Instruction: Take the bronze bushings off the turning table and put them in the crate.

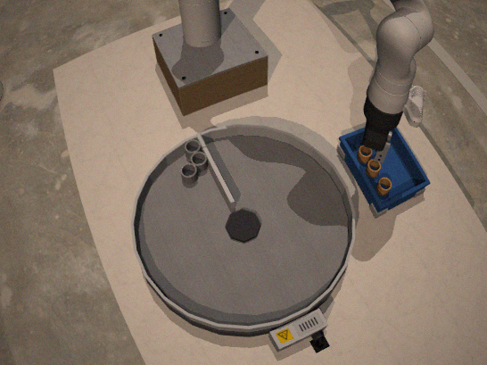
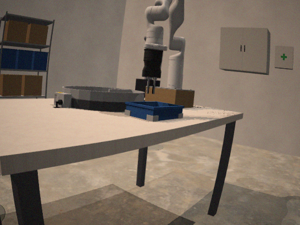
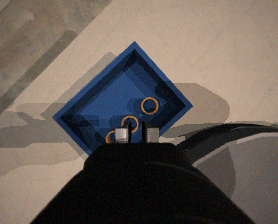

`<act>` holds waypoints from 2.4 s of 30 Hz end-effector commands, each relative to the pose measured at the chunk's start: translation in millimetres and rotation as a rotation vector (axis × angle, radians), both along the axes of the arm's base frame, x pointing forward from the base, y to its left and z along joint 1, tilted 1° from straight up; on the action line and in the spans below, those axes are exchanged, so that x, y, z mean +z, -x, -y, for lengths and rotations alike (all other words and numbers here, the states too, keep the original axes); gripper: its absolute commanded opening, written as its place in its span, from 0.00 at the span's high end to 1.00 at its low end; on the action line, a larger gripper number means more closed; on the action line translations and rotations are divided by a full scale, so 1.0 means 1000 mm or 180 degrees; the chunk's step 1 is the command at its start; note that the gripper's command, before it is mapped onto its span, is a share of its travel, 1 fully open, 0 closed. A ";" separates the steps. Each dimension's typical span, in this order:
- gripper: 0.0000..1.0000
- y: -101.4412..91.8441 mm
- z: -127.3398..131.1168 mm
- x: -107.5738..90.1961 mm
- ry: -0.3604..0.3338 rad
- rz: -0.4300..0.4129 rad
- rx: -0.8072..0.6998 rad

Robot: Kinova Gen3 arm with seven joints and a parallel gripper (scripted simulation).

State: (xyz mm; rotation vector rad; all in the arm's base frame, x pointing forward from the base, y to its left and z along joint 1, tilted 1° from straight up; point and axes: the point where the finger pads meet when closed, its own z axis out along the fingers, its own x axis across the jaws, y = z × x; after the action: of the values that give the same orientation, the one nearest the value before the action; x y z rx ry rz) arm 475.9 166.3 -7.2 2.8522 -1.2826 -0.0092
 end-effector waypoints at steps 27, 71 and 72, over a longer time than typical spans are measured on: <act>0.58 -0.001 -0.001 0.050 -0.0002 0.0006 0.0000; 0.58 -0.001 -0.001 0.050 -0.0002 0.0006 0.0000; 0.58 -0.001 -0.001 0.050 -0.0002 0.0006 0.0000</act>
State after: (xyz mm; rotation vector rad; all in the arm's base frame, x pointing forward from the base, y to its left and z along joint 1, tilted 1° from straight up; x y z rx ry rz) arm 476.3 166.7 41.4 2.8520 -1.2826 -0.0094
